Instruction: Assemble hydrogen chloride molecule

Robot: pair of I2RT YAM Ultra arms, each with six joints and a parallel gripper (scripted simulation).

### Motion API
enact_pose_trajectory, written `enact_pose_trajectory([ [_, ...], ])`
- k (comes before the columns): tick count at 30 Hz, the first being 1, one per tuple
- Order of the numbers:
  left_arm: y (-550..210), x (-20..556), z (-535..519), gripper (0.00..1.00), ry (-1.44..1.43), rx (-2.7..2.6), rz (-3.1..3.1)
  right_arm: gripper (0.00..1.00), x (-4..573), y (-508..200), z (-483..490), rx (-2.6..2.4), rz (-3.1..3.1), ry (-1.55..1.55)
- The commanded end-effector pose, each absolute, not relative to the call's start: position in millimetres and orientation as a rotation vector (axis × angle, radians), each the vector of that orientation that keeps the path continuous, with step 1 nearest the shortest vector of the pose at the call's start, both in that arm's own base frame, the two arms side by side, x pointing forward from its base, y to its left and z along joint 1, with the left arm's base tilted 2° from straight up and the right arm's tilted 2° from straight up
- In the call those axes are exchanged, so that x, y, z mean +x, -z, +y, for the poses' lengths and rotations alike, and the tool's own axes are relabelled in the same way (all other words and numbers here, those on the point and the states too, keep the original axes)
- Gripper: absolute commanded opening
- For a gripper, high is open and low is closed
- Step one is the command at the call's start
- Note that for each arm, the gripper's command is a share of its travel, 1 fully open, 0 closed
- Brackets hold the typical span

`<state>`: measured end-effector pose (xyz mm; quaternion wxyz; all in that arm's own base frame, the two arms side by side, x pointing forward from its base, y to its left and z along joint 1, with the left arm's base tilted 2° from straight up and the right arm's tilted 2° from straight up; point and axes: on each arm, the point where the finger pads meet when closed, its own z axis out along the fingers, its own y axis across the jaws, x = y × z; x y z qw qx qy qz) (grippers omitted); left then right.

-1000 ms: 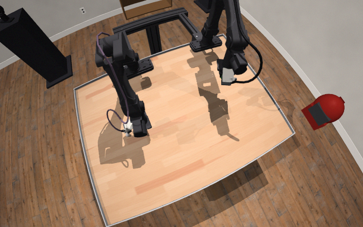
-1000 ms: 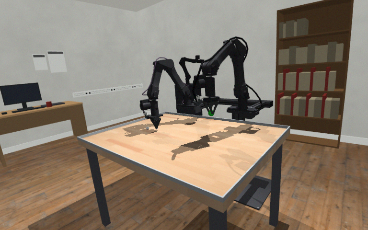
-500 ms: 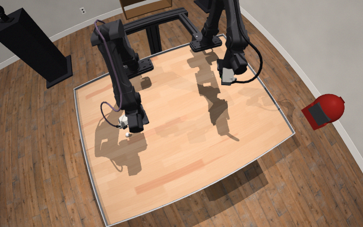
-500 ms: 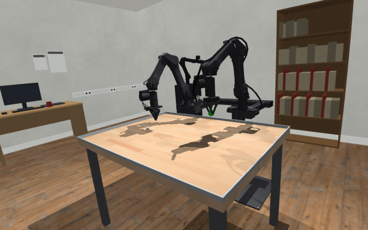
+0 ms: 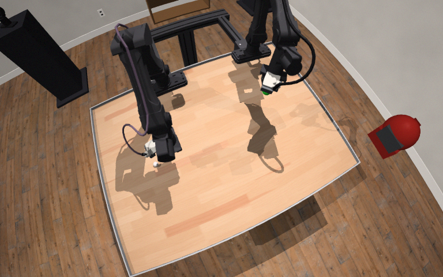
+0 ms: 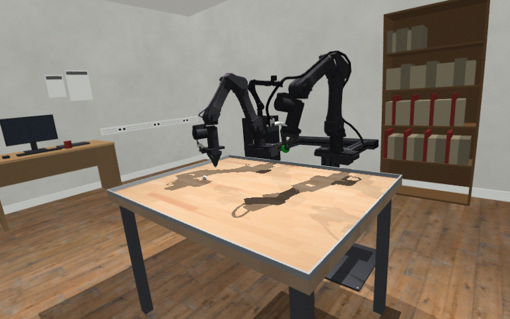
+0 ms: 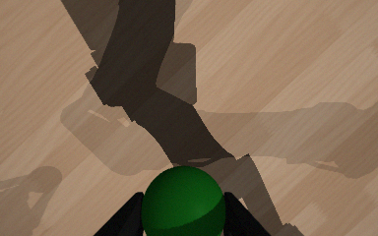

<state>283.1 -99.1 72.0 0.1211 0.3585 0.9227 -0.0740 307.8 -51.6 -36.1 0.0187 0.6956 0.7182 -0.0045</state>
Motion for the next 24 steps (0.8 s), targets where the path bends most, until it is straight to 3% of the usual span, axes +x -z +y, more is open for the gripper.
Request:
enact_pose_trajectory([
  [1, -93, 297, -121, 0.00, 0.334, 1.151, 2.454, 0.00, 324, 18, -53, 2.116, 2.193, -0.028],
  [24, -206, 233, -183, 0.00, 0.330, 1.581, 1.164, 0.00, 325, 18, -53, 2.115, 2.192, -0.029],
])
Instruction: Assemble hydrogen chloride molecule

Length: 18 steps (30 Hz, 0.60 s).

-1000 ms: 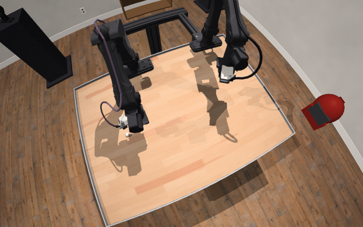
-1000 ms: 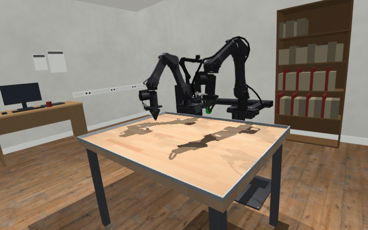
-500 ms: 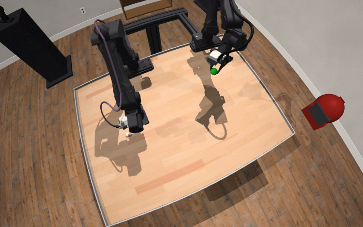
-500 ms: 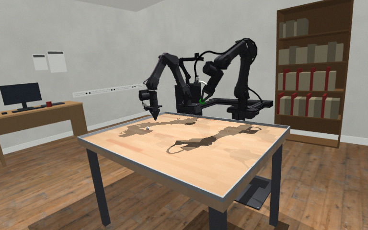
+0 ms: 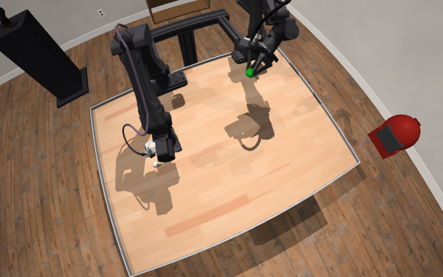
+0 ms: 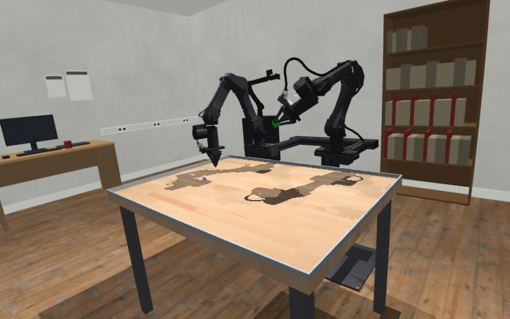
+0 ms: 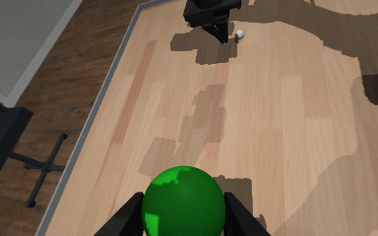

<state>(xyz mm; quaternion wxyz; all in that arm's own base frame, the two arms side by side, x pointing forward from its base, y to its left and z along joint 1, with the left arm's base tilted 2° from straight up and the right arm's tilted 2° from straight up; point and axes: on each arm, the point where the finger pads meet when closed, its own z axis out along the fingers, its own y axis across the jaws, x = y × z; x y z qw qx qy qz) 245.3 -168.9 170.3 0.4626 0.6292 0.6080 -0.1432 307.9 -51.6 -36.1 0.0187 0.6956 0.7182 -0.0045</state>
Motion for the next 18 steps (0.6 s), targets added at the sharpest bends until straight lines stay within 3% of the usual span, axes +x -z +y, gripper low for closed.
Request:
enact_pose_trajectory([
  [1, -211, 227, -185, 0.00, 0.314, 1.591, 1.097, 0.00, 325, 18, -53, 2.115, 2.192, -0.029],
  [18, -248, 148, -194, 0.00, 0.084, 1.624, 0.325, 0.00, 325, 18, -53, 2.115, 2.192, -0.029],
])
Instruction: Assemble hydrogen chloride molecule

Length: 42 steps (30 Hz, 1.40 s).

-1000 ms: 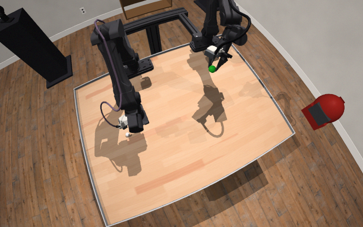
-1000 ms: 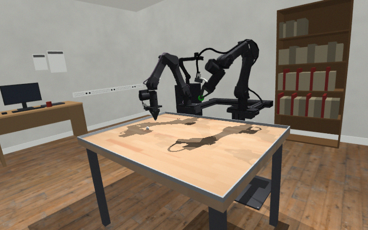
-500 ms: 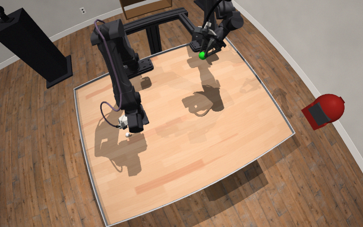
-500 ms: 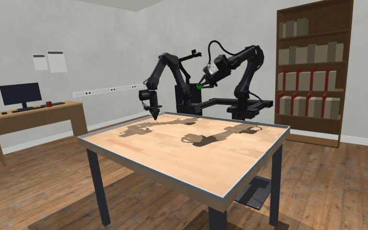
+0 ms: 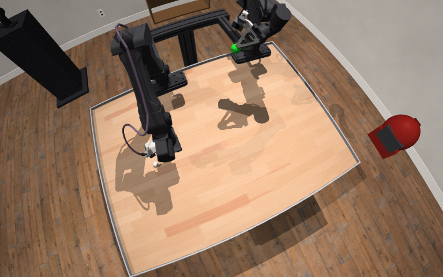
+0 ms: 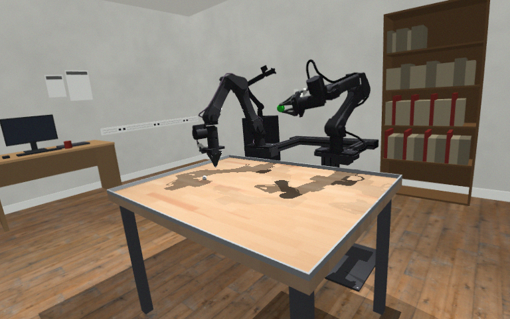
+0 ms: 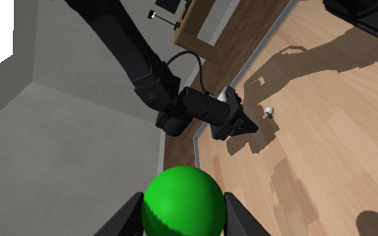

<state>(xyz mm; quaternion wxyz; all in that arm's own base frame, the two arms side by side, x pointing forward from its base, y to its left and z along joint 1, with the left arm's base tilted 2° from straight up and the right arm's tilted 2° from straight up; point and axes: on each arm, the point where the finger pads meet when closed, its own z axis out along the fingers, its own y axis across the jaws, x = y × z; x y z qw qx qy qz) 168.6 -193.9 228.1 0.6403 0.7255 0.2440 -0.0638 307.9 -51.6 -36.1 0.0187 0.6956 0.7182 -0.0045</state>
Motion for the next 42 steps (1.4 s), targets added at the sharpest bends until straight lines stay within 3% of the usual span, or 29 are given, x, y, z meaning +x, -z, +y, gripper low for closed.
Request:
enact_pose_trajectory([
  [1, -250, 143, -194, 0.00, 0.069, 1.621, 0.279, 0.00, 325, 18, -53, 2.115, 2.192, -0.029],
  [15, -252, 96, -192, 0.00, -0.064, 1.577, -0.101, 0.00, 325, 18, -53, 2.115, 2.192, -0.029],
  [42, -255, 107, -197, 0.00, -0.013, 1.601, 0.004, 0.00, 310, 28, -53, 2.145, 2.214, 0.012],
])
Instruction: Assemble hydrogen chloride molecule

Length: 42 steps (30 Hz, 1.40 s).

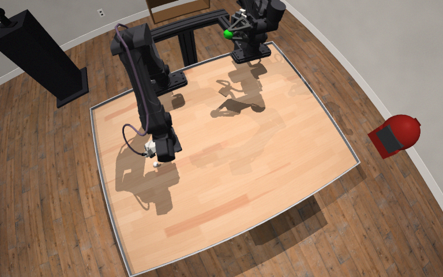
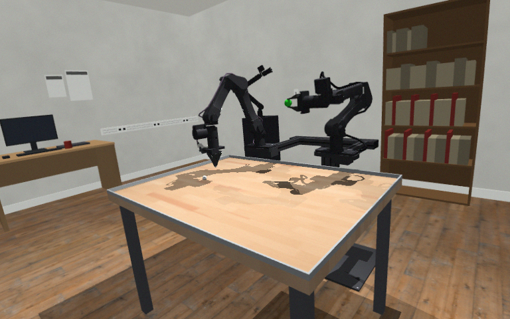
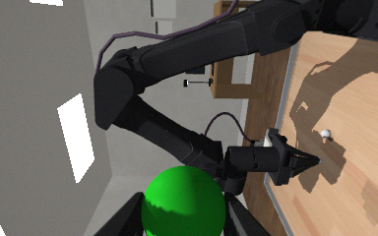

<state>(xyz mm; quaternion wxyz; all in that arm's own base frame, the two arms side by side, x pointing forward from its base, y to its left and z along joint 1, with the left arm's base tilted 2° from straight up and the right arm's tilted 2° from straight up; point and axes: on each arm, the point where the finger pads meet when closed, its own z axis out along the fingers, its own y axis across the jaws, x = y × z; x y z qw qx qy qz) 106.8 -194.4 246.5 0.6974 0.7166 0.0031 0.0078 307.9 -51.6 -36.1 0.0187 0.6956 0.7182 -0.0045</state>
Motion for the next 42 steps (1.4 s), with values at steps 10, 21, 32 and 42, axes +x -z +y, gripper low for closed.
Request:
enact_pose_trajectory([
  [10, -259, 102, -196, 0.00, -0.032, 1.596, -0.028, 0.00, 309, 32, -54, 2.160, 2.217, 0.026],
  [21, -260, 100, -195, 0.00, -0.031, 1.593, -0.041, 0.00, 319, 24, -58, 2.141, 2.183, -0.015],
  [32, -262, 99, -195, 0.00, -0.037, 1.591, -0.048, 0.00, 313, 27, -40, 2.073, 2.280, -0.058],
  [42, -262, 99, -195, 0.00, -0.037, 1.591, -0.048, 0.00, 322, 11, -18, 1.889, 2.385, -0.210],
])
